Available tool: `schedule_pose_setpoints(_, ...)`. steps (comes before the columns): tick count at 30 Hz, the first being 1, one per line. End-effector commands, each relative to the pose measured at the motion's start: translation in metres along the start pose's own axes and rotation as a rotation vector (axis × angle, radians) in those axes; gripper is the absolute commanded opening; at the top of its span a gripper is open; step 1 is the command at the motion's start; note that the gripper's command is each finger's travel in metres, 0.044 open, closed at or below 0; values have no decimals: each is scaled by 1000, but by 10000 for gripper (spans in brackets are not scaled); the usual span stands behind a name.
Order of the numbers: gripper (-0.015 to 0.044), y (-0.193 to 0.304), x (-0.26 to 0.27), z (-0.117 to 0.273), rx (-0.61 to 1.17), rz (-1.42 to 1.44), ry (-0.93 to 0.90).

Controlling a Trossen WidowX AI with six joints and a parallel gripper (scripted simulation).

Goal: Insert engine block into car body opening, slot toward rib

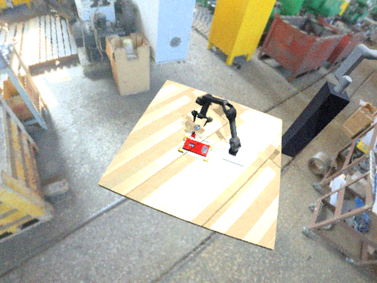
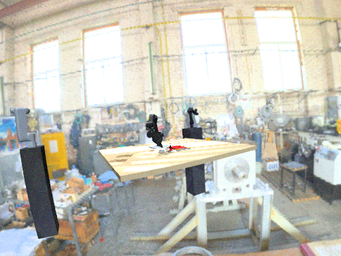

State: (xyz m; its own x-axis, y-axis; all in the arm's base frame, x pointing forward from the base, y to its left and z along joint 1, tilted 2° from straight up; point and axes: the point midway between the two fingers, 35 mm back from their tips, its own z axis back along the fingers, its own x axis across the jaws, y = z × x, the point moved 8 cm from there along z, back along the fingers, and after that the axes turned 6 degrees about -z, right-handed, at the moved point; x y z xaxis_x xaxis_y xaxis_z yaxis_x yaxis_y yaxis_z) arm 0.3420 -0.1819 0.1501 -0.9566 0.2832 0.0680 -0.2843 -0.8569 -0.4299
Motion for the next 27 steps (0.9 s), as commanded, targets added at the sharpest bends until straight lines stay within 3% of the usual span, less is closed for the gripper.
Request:
schedule_pose_setpoints(1, 440, -17, 3, 4, 127, -6, 1)
schedule_pose_setpoints(13, 440, -68, 11, 24, 474, -31, 109)
schedule_pose_setpoints(21, 440, -70, 9, 22, 479, -31, 111)
schedule_pose_setpoints(27, 440, -55, 6, -8, 479, -31, 111)
